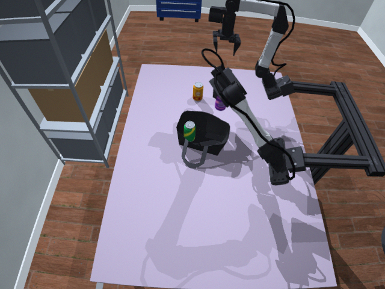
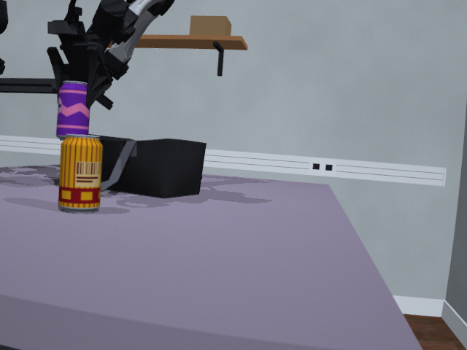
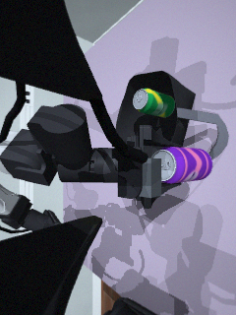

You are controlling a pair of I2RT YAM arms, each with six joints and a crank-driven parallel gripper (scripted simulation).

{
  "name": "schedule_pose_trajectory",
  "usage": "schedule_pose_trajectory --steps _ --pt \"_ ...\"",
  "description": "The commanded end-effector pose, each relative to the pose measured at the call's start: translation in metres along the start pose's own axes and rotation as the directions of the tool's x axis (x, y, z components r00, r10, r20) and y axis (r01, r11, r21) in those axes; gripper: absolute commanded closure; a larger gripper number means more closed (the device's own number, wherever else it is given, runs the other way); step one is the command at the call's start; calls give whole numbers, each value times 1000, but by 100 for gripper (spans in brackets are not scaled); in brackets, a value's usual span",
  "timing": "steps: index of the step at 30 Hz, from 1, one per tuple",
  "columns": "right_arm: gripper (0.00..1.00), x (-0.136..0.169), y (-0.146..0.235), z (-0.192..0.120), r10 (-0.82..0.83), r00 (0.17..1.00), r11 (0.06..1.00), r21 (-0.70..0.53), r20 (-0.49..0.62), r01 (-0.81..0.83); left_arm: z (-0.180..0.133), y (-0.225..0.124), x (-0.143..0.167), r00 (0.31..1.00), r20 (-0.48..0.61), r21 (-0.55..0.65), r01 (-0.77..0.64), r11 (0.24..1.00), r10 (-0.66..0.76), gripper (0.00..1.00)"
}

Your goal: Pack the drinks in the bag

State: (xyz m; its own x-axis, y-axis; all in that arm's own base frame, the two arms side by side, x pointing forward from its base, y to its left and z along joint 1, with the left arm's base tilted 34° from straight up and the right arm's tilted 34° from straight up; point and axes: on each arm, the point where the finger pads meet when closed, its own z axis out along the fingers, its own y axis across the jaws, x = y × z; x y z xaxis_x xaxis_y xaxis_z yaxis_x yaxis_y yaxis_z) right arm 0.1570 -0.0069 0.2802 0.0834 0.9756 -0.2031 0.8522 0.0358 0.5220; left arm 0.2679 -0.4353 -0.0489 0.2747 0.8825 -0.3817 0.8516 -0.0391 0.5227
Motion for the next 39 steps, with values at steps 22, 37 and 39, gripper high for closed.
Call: schedule_pose_trajectory --steps 22,37,39 --pt "0 -3 4 -6 14 1000 1000 -14 9 -14 -15 29 -41 992 123 -60 23 998 -16 26" --pt "0 -3 4 -6 14 1000 1000 -14 9 -14 -37 43 -7 995 100 -44 5 999 -1 26" --pt "0 -3 4 -6 14 1000 1000 -14 9 -14 -40 46 -9 994 105 -53 14 999 -9 26"
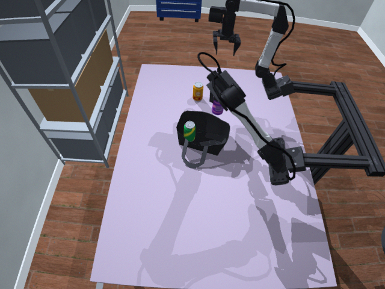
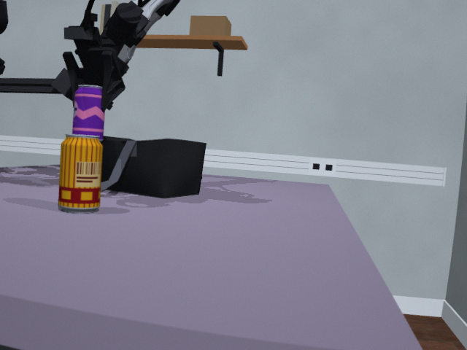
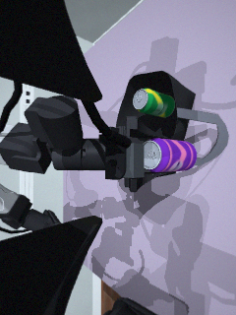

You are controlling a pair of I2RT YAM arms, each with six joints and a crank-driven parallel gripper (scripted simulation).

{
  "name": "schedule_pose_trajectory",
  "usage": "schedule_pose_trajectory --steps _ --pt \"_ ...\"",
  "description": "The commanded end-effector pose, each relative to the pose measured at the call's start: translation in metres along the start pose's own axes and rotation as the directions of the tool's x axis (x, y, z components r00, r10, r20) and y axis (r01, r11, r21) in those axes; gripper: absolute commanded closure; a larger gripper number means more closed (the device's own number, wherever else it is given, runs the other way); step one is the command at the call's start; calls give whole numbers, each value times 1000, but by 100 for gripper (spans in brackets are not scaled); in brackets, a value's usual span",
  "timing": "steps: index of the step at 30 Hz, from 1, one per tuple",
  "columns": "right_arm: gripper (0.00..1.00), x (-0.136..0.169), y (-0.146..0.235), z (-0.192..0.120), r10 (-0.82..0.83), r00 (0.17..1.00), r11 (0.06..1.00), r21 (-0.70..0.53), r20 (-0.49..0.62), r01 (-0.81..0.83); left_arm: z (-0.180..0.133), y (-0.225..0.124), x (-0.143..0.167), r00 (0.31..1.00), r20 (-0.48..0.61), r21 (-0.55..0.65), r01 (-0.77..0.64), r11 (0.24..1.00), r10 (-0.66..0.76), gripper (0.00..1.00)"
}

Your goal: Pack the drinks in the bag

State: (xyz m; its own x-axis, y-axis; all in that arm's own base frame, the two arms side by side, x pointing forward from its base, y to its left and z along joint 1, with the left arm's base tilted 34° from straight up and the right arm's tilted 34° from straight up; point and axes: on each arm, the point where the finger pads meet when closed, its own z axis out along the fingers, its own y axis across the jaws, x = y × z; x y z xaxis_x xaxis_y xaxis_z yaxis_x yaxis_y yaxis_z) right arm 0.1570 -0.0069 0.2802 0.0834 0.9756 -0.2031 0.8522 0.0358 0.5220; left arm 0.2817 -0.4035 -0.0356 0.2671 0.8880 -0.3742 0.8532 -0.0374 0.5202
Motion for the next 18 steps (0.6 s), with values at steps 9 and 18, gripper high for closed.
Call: schedule_pose_trajectory --steps 9,18 --pt "0 -3 4 -6 14 1000 1000 -14 9 -14 -31 31 -5 997 78 -26 -8 1000 10 26" --pt "0 -3 4 -6 14 1000 1000 -14 9 -14 -44 47 0 996 93 -48 -1 999 6 26"
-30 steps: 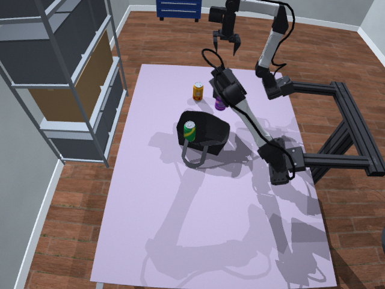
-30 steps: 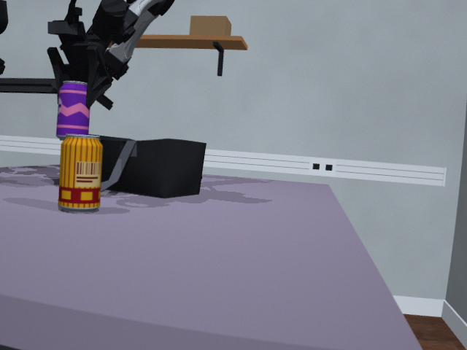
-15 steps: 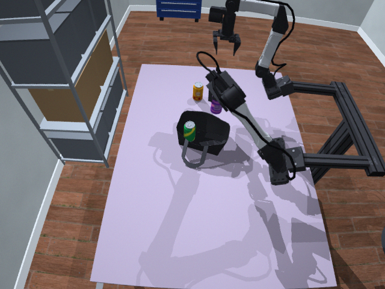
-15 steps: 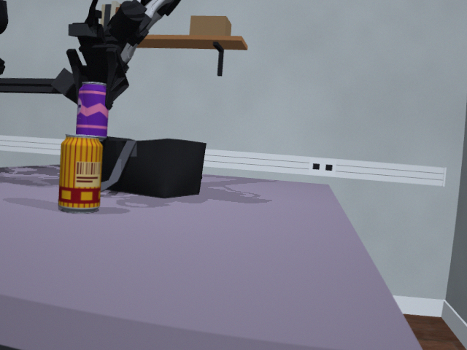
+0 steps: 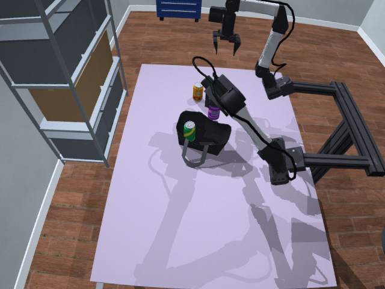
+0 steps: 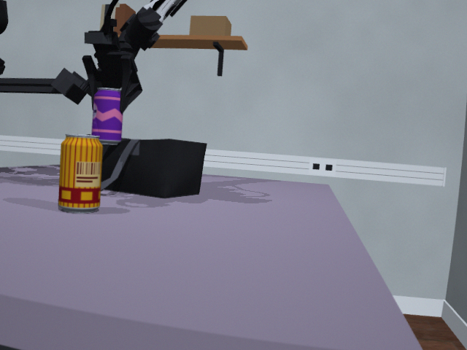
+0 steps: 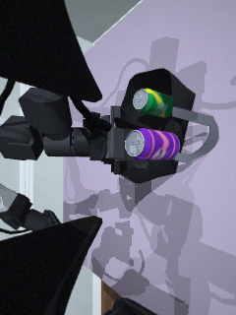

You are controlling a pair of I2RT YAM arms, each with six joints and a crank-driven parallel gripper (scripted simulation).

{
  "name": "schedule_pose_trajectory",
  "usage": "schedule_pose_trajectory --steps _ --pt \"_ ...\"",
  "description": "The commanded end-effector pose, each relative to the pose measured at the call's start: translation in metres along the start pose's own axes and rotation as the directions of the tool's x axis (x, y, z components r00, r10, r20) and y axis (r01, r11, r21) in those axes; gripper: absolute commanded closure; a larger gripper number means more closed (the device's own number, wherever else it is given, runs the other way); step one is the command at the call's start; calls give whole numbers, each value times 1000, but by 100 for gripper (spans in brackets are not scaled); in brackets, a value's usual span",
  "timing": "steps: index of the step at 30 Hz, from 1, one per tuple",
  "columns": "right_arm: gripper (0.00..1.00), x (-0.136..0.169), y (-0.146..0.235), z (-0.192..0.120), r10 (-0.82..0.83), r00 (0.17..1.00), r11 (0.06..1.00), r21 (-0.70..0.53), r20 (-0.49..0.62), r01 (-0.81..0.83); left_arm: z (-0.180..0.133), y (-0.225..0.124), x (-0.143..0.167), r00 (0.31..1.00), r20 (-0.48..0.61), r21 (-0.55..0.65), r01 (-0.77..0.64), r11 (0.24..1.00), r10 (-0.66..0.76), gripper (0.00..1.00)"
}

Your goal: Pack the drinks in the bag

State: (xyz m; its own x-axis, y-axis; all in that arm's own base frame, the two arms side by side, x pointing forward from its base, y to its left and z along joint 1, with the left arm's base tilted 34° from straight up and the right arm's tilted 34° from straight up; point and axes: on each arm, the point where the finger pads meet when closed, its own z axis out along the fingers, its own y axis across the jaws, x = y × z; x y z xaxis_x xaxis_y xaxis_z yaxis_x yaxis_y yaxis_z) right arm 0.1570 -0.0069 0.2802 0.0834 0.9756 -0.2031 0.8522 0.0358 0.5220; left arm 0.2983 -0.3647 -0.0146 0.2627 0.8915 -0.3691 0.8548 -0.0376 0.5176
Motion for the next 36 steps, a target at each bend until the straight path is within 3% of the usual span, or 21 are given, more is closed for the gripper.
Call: schedule_pose_trajectory --steps 1,2,5,9,20,22,25,35,36 --pt "0 -3 4 -6 14 1000 1000 -14 9 -14 -18 23 -31 995 101 -51 -2 999 7 26" --pt "0 -3 4 -6 14 1000 1000 -14 9 -14 -20 17 -15 997 72 -20 -18 1000 19 26" --pt "0 -3 4 -6 14 1000 1000 -14 9 -14 -24 19 -5 998 55 -11 -19 1000 19 26" --pt "0 -3 4 -6 14 1000 1000 -14 9 -14 -25 29 -32 993 116 -59 -16 998 23 26" --pt "0 -3 4 -6 14 1000 1000 -14 9 -14 -21 16 -20 995 96 -37 -22 999 26 26" --pt "0 -3 4 -6 14 1000 1000 -14 9 -14 -22 27 -26 994 110 -57 -14 998 21 26" --pt "0 -3 4 -6 14 1000 1000 -14 9 -14 -19 19 -11 996 84 -39 -11 999 14 26" --pt "0 -3 4 -6 14 1000 1000 -14 9 -14 -20 30 -20 995 104 -61 0 998 6 26" --pt "0 -3 4 -6 14 1000 1000 -14 9 -14 -13 19 -11 996 83 -38 -7 999 10 26"
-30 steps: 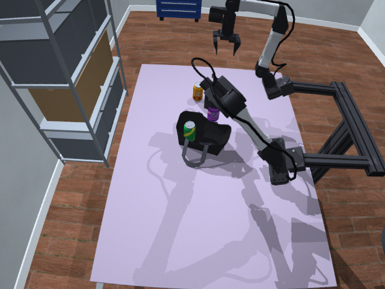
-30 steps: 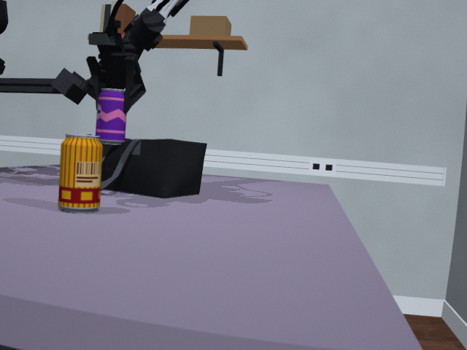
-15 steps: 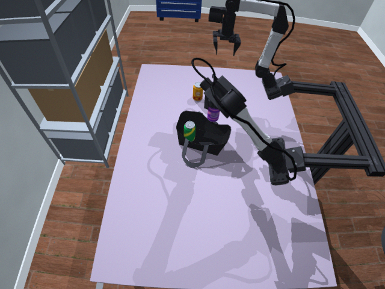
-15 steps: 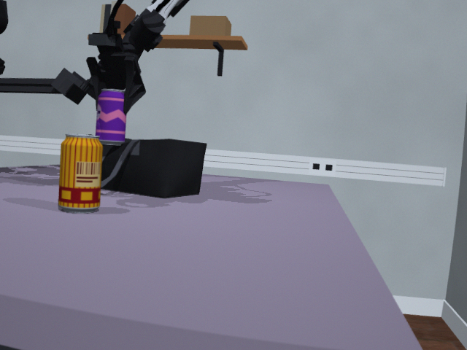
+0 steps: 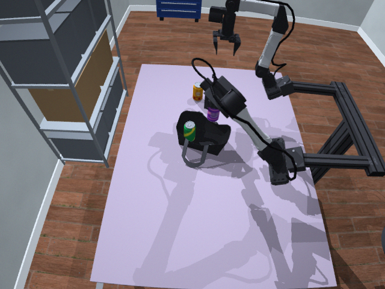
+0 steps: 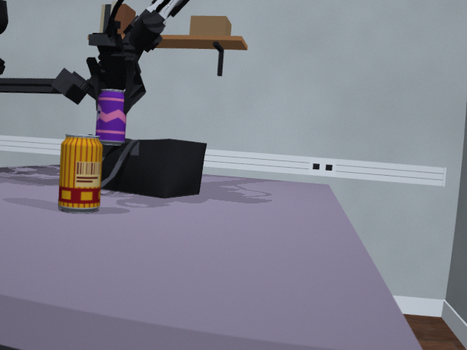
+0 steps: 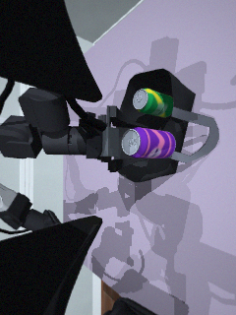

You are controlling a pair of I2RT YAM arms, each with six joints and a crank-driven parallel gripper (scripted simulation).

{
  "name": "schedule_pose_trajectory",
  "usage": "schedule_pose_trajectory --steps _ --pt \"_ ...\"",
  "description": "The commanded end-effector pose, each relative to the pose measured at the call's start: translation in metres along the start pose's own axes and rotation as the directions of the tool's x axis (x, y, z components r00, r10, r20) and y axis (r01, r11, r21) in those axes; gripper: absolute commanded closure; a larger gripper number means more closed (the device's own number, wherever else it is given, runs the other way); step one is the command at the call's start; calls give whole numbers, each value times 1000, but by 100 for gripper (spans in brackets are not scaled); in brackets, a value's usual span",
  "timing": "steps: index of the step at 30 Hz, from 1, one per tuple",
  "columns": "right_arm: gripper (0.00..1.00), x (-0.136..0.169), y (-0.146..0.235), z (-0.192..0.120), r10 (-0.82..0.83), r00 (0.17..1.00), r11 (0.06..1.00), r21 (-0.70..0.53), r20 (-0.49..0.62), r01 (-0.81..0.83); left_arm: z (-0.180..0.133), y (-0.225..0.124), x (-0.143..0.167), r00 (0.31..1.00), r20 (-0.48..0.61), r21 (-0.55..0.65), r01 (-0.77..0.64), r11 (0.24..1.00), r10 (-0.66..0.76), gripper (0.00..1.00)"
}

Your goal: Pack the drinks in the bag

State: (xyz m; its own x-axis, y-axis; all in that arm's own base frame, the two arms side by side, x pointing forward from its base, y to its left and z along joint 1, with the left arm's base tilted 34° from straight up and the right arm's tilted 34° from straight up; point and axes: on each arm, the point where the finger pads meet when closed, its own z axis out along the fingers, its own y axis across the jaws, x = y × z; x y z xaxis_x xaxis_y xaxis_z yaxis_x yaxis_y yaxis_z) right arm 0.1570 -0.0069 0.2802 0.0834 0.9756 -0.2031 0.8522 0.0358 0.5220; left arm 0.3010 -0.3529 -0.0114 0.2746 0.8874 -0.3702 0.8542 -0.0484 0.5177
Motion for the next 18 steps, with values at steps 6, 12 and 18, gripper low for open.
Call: schedule_pose_trajectory --steps 6,12,18 --pt "0 -3 4 -6 14 1000 1000 -14 9 -14 -15 19 -8 998 65 -33 -6 999 8 26" --pt "0 -3 4 -6 14 1000 1000 -14 9 -14 -29 33 -2 997 71 -42 -9 999 12 26" --pt "0 -3 4 -6 14 1000 1000 -14 9 -14 -36 30 13 999 53 -17 -11 1000 12 26"
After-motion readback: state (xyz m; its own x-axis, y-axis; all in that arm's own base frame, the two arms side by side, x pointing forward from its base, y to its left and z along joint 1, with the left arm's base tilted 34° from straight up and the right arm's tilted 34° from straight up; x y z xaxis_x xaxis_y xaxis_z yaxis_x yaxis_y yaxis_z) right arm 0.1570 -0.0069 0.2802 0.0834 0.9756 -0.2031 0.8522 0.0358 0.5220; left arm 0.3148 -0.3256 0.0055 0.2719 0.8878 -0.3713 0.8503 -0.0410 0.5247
